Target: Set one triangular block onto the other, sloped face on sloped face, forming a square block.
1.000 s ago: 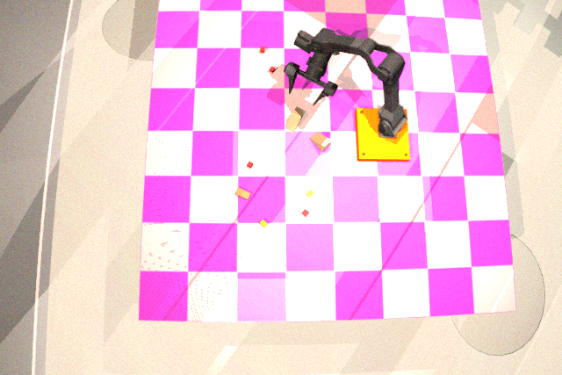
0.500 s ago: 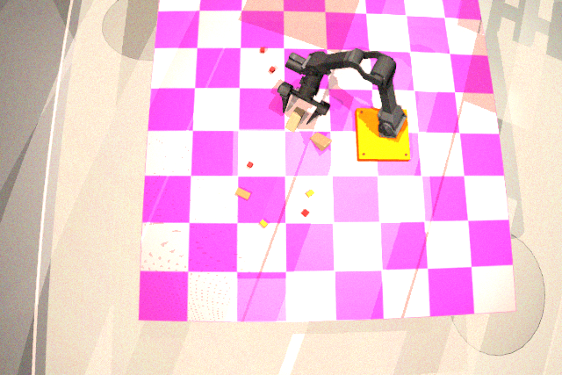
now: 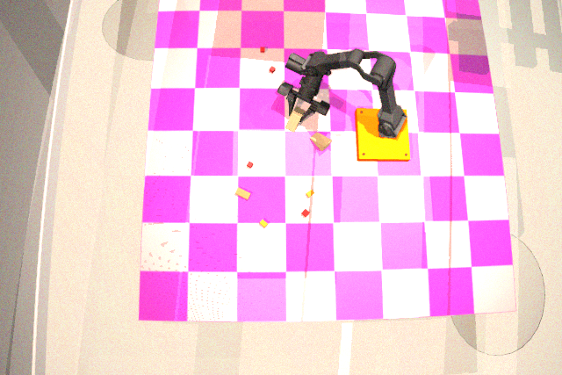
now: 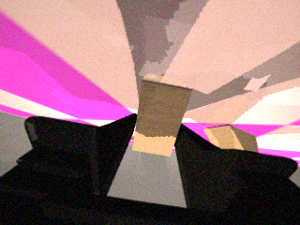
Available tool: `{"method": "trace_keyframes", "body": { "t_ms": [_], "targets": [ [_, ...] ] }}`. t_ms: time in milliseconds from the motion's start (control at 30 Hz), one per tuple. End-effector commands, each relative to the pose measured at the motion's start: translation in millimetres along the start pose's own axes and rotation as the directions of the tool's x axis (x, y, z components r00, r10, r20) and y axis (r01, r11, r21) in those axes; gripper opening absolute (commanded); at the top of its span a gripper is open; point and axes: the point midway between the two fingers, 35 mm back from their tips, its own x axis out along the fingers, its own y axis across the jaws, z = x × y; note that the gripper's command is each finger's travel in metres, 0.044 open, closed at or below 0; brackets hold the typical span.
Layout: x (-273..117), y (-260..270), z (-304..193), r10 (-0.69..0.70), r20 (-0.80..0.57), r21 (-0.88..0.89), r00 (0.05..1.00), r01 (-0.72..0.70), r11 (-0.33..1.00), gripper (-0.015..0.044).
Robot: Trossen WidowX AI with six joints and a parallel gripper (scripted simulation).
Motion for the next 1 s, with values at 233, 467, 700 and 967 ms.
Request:
{"method": "trace_keyframes", "body": {
  "t_ms": [233,467,700,967],
  "targets": [
    [0,0,0,0.001,0.0,-0.001,1.0,-0.001,1.0,0.0052],
    [-14,3,-13,0.001,0.0,-0.001,1.0,-0.001,1.0,0.0],
    [-36,5,-36,0.001,0.0,-0.001,1.0,-0.001,1.0,0.0],
    [-63,3,-63,0.001,-0.001,0.0,1.0,-0.001,1.0,0.0]
  ]
}}
